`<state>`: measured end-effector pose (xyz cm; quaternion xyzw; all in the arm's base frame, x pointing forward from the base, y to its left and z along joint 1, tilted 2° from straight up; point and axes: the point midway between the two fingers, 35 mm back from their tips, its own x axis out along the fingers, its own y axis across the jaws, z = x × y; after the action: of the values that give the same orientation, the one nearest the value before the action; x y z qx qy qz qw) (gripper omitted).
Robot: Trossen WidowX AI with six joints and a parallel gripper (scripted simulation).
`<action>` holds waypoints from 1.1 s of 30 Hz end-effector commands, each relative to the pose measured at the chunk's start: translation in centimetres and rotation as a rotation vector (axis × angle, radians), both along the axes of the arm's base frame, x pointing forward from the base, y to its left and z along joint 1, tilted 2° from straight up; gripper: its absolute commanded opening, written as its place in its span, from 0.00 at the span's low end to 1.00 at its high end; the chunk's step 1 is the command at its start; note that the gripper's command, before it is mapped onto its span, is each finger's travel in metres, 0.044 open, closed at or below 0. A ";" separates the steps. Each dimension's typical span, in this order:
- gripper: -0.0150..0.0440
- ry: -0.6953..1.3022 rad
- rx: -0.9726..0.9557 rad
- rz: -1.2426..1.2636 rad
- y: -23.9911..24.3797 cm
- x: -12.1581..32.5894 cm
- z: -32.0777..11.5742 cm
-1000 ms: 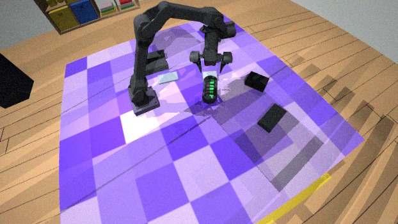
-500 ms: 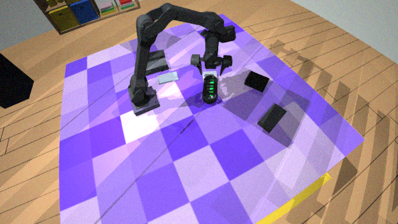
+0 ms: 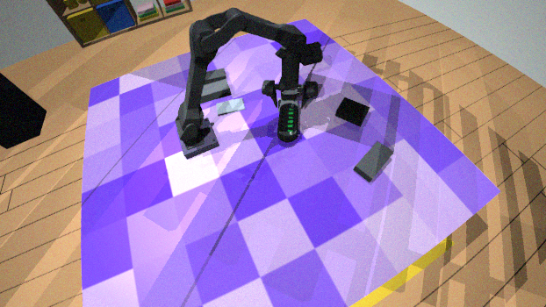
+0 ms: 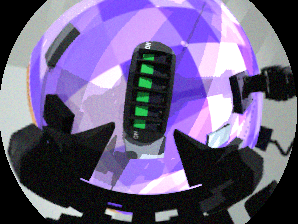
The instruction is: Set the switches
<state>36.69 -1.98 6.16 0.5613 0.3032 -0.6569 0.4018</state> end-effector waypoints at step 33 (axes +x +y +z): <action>0.82 -0.001 -0.004 -0.001 -0.3 -0.1 -0.9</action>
<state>36.66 -2.08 4.97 0.5620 0.3016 -0.6568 0.4023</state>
